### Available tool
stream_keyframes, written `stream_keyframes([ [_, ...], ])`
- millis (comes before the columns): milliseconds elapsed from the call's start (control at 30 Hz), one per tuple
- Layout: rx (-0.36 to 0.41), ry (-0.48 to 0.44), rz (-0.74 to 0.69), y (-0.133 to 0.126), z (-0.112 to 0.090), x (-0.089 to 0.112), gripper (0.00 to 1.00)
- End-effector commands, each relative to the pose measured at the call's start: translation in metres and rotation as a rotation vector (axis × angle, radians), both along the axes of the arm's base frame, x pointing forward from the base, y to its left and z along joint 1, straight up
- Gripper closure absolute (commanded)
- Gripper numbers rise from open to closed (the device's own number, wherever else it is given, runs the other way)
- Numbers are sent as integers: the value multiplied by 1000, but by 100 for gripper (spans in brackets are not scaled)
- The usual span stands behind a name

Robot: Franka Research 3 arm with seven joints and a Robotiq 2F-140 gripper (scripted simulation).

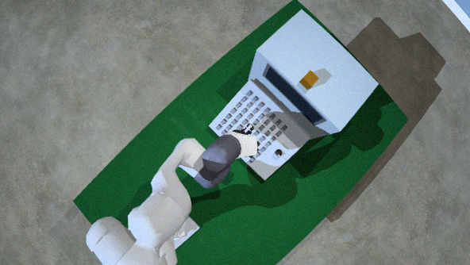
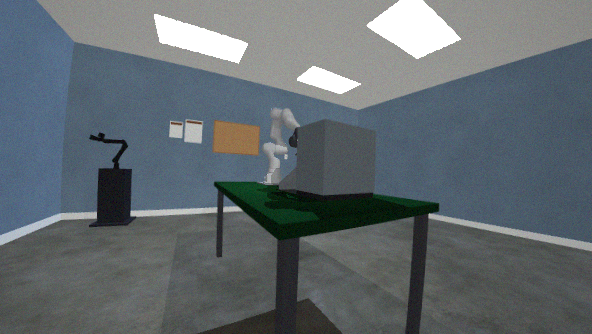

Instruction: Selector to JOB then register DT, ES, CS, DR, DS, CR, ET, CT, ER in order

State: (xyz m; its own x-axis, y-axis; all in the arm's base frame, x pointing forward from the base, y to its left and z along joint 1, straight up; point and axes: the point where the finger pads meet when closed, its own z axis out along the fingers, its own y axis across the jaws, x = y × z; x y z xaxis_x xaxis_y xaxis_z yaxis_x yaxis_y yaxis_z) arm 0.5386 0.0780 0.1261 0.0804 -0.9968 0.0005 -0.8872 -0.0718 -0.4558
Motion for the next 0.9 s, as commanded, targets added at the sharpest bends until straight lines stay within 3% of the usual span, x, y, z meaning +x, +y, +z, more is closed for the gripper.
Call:
stream_keyframes([
  [0, 4, -3, -5, 1, 0, 1, 90],
  [867, 4, -3, -5, -1, 26, -12, 90],
])
